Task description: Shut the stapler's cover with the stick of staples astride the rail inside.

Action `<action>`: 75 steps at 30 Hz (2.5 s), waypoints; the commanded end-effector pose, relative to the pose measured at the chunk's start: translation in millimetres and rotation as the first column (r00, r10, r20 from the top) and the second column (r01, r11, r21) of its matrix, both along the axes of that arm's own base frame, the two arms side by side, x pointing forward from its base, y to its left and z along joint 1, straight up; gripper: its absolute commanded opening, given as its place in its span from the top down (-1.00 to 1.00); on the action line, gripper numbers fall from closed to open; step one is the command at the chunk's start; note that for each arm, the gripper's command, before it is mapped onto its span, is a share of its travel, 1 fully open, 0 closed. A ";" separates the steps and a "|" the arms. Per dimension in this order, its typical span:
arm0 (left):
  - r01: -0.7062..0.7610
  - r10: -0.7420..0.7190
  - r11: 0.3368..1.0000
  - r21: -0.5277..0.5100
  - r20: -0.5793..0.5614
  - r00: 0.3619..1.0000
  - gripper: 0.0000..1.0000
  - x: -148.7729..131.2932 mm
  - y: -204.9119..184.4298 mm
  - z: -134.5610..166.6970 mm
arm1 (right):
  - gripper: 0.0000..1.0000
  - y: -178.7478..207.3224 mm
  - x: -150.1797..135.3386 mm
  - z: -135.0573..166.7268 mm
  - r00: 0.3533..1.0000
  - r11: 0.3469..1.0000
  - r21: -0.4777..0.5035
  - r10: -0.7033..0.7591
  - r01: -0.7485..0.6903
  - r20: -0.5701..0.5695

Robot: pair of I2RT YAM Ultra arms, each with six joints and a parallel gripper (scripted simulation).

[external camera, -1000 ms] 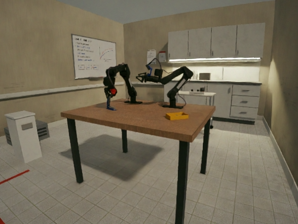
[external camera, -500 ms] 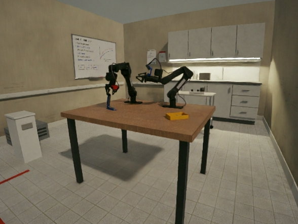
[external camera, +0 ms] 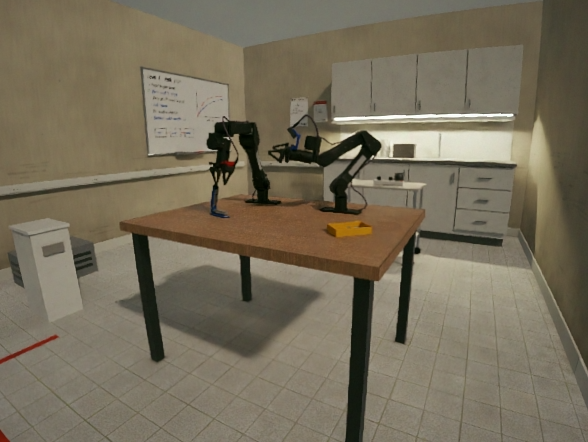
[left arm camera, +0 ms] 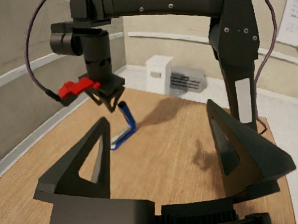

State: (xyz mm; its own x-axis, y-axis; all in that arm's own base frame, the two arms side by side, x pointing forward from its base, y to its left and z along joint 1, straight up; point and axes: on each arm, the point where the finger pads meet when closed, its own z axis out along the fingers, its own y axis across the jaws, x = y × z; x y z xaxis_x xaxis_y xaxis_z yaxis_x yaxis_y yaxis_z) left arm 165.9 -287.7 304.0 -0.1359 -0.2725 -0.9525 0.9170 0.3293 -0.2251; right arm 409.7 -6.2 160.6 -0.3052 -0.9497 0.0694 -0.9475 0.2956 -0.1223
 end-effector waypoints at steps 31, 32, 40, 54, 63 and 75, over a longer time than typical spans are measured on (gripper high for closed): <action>-0.003 0.003 1.000 -0.019 0.008 1.000 -1.00 1.4 1.8 6.6 | 0.00 -78.2 -39.3 13.6 0.995 0.855 0.518 -0.076 0.033 0.063; -0.003 0.003 1.000 -0.019 0.008 1.000 -1.00 1.4 1.8 6.6 | 0.00 -78.2 -39.3 13.6 0.995 0.855 0.518 -0.076 0.033 0.063; -0.003 0.003 1.000 -0.019 0.008 1.000 -1.00 1.4 1.8 6.6 | 0.00 -62.3 -37.8 10.0 0.994 0.852 0.522 -0.077 0.027 0.074; -0.003 0.003 1.000 -0.019 0.008 1.000 -1.00 1.4 1.8 6.6 | 0.00 -54.8 -34.6 -6.0 0.994 0.852 0.523 -0.077 0.027 0.074; -0.003 0.003 1.000 -0.019 0.008 1.000 -1.00 1.4 1.8 6.6 | 0.00 -50.5 -32.7 -15.3 0.994 0.852 0.523 -0.077 0.027 0.074; -0.003 0.003 1.000 -0.019 0.008 1.000 -1.00 1.4 1.8 6.6 | 0.00 -43.0 -29.5 -31.3 0.994 0.852 0.523 -0.077 0.027 0.074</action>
